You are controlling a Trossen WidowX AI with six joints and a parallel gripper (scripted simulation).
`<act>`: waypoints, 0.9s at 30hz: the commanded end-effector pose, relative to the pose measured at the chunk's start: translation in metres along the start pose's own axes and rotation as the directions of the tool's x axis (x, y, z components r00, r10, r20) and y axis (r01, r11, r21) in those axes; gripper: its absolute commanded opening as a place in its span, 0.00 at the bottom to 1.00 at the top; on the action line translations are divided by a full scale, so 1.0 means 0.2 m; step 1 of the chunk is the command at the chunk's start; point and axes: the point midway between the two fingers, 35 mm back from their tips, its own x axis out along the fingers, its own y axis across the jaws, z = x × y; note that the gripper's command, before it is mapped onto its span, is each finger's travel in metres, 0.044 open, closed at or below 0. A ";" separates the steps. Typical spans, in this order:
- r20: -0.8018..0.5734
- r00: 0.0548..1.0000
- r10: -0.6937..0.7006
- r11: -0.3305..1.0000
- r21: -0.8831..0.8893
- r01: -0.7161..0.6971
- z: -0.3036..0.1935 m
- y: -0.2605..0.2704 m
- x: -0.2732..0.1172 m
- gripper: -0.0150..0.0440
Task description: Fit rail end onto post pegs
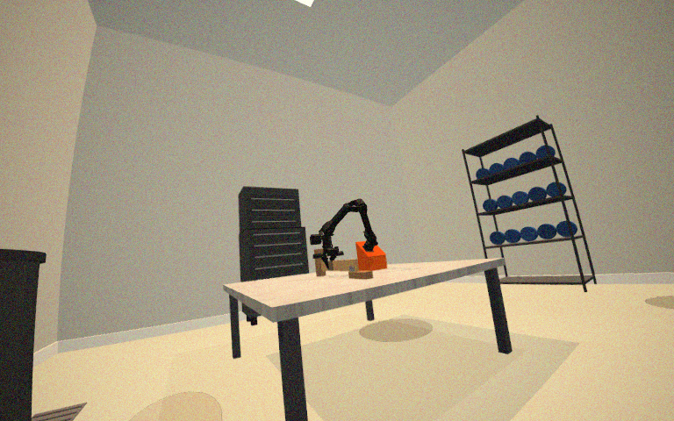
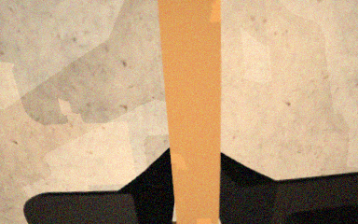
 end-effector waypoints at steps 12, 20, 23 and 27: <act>-0.001 1.000 -0.005 1.000 0.000 0.005 -0.03 0.00 -0.01 0.25; -0.001 1.000 -0.005 1.000 0.000 0.005 -0.04 0.00 -0.01 0.25; -0.001 1.000 -0.005 1.000 0.000 0.005 -0.05 0.00 -0.01 0.25; -0.001 1.000 -0.005 1.000 0.000 0.005 -0.05 0.00 -0.01 0.25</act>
